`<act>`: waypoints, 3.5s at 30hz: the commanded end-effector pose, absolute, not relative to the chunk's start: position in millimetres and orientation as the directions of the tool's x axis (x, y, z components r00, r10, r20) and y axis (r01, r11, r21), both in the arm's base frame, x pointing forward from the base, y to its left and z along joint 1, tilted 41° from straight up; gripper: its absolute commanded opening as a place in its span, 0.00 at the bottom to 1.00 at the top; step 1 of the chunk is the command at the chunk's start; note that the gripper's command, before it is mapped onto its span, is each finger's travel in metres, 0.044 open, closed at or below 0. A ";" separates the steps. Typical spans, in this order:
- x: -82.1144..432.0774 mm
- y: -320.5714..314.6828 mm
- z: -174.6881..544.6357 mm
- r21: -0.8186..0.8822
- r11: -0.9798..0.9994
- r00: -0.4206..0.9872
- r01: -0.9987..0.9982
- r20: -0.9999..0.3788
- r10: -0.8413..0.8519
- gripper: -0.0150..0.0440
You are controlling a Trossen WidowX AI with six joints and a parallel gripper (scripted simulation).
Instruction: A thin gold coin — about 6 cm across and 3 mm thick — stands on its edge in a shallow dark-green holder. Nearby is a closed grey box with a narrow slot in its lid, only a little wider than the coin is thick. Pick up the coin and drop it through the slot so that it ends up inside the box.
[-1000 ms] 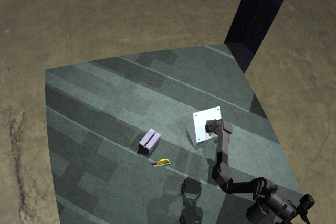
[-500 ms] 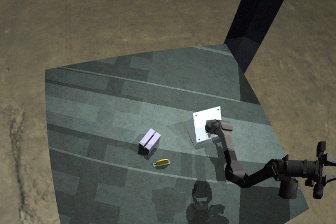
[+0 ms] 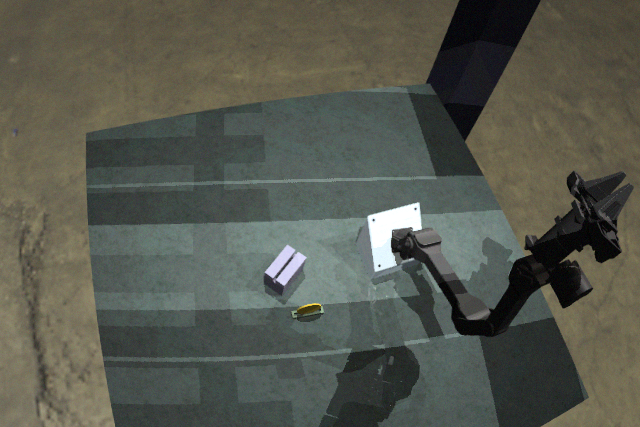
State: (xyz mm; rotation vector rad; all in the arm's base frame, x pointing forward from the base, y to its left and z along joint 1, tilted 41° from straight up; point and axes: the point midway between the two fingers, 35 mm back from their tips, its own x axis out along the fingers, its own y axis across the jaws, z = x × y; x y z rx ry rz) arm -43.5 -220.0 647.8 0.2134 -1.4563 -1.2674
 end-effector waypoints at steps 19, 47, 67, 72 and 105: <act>197.7 -321.2 446.5 0.556 0.363 0.479 0.748 -0.073 -0.875 0.53; 346.1 -87.8 168.0 0.387 0.876 0.475 0.286 -0.852 0.221 0.53; 284.5 65.3 115.7 0.656 0.754 -0.074 -0.007 -0.753 0.654 0.53; 284.9 78.9 95.9 0.657 0.754 -0.073 -0.007 -0.752 0.655 0.53; 282.9 115.7 53.6 0.657 0.754 -0.073 -0.008 -0.752 0.655 0.53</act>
